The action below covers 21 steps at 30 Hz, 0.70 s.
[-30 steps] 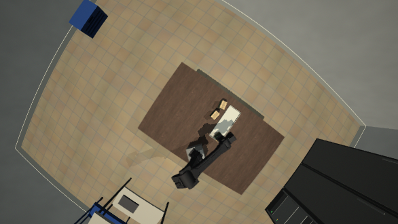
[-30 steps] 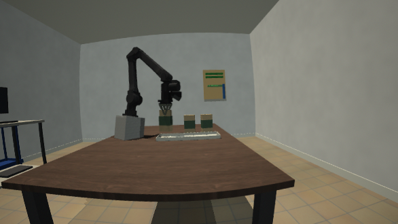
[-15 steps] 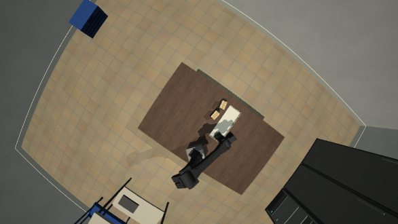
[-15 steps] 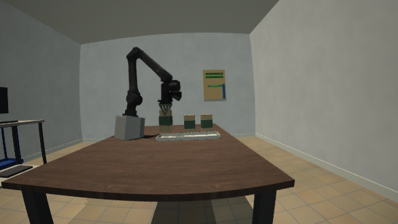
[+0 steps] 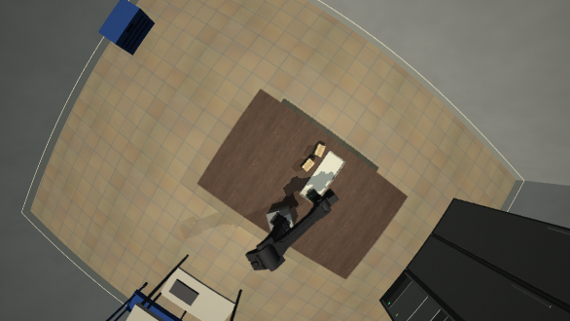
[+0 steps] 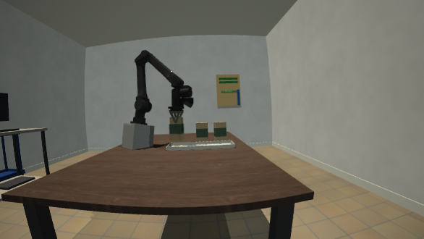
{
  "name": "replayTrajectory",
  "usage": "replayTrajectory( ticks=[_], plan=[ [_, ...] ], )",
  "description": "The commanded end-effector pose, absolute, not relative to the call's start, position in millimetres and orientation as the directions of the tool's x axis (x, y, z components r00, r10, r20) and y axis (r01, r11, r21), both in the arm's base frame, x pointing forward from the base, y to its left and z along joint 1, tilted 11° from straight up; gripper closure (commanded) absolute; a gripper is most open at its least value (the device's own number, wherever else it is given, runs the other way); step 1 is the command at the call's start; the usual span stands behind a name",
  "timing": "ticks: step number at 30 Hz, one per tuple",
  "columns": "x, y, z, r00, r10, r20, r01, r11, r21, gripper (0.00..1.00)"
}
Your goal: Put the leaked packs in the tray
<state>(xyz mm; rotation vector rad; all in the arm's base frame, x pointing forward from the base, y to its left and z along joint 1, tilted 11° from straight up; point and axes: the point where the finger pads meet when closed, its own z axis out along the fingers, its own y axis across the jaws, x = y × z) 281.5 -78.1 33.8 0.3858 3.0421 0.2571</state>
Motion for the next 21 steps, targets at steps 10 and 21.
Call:
replayTrajectory(
  ticks=[10, 21],
  plan=[
    [314, -96, 52, -0.958, 0.259, -0.119, 0.238, 0.957, 0.166, 0.76],
    [300, -79, 21, -0.964, 0.254, -0.075, 0.238, 0.956, 0.172, 0.76]
  ],
)
